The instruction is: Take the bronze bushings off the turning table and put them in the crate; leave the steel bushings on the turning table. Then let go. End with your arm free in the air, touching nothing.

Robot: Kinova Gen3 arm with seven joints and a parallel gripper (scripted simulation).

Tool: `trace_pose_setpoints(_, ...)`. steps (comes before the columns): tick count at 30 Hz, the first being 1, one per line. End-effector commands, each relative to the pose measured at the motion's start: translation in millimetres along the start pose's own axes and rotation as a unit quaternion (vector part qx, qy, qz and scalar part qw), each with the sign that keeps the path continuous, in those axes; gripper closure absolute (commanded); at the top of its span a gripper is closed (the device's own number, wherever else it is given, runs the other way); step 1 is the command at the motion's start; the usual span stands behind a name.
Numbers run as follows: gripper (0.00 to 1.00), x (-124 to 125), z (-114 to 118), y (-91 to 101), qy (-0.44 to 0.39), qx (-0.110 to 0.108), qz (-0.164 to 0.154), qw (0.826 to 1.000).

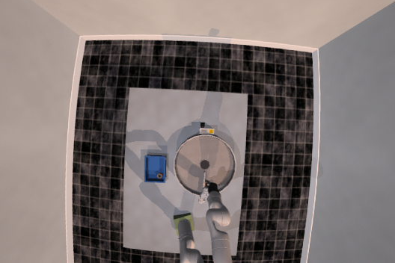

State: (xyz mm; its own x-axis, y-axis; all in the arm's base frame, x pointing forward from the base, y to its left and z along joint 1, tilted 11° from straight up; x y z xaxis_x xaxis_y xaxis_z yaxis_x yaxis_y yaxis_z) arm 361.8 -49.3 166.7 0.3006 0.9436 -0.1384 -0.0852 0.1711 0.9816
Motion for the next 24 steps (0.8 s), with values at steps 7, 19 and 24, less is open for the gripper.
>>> trace_pose_setpoints(7, 0.6, 0.1, -0.5, -1.1, 0.0, 0.001, 0.0, 1.0)
trace_pose_setpoints(19, 0.6, 0.1, -0.5, -5.5, 0.0, 0.001, 0.0, 1.0)
trace_pose_setpoints(24, 0.6, 0.1, -0.5, -5.5, 0.0, 0.001, 0.0, 1.0)
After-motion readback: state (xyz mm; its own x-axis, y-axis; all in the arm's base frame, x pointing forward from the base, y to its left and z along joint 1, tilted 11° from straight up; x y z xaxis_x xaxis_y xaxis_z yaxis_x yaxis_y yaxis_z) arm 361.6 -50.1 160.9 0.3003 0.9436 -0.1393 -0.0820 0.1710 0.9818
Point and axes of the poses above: the point where the finger pads meet when closed, its own y axis back along the fingers, its own z axis across the jaws, x = y × z, the point moved 6 cm from there along y, back along the fingers, and after that the axes turned 13 degrees about -y, right-handed, at the moved point
